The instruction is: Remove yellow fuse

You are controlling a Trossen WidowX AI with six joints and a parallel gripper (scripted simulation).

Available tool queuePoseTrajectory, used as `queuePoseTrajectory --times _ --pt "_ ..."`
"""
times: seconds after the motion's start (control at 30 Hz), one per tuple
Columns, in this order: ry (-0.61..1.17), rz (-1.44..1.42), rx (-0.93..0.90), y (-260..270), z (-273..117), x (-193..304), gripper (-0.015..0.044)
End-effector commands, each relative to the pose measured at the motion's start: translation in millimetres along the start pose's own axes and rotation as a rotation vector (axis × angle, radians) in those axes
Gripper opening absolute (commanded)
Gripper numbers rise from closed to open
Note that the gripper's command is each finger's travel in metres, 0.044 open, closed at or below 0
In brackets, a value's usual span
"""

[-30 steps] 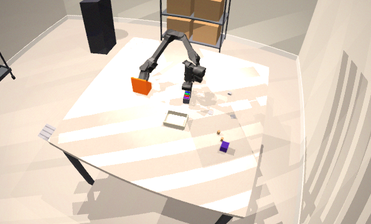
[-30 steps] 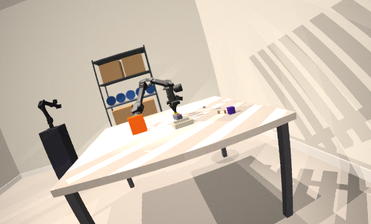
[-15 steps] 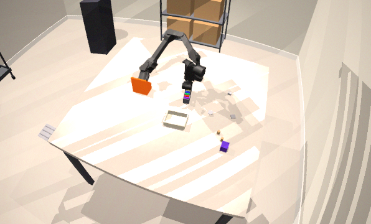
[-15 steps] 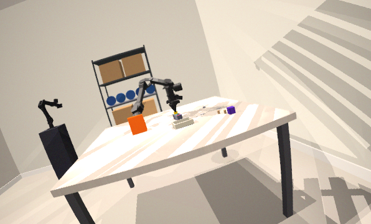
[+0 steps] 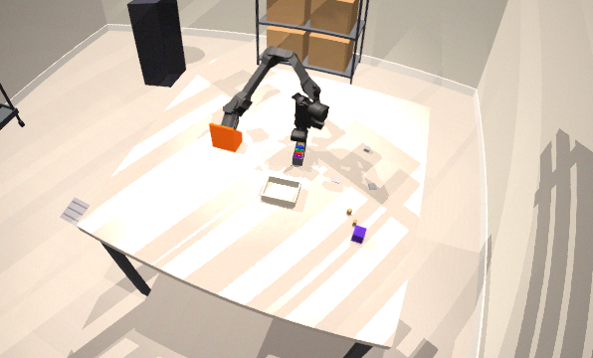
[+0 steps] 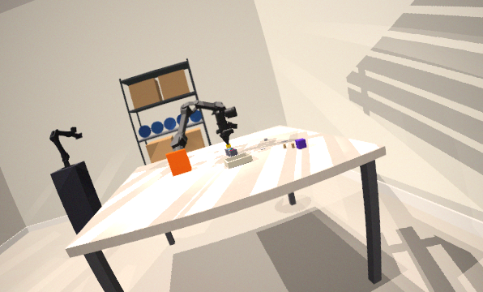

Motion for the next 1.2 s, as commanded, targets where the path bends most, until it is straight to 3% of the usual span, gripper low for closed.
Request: queuePoseTrajectory --times 0.0,0.87,1.17 --pt "0.002 -0.003 0.004 0 -3 0 0.0000" --pt "0.002 -0.002 0.004 0 -30 0 0.0000" --pt "-0.003 0.000 0.018 -40 -35 -17 0.0000"
Point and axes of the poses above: the point midway between the two fingers, 35 mm back from their tips, its own z axis out along the fingers, its own y axis across the jaws, x = y × z, the point moved 9 cm from there along -z, back along the fingers, and after that the axes turned 14 degrees about z, right-handed, at the moved point
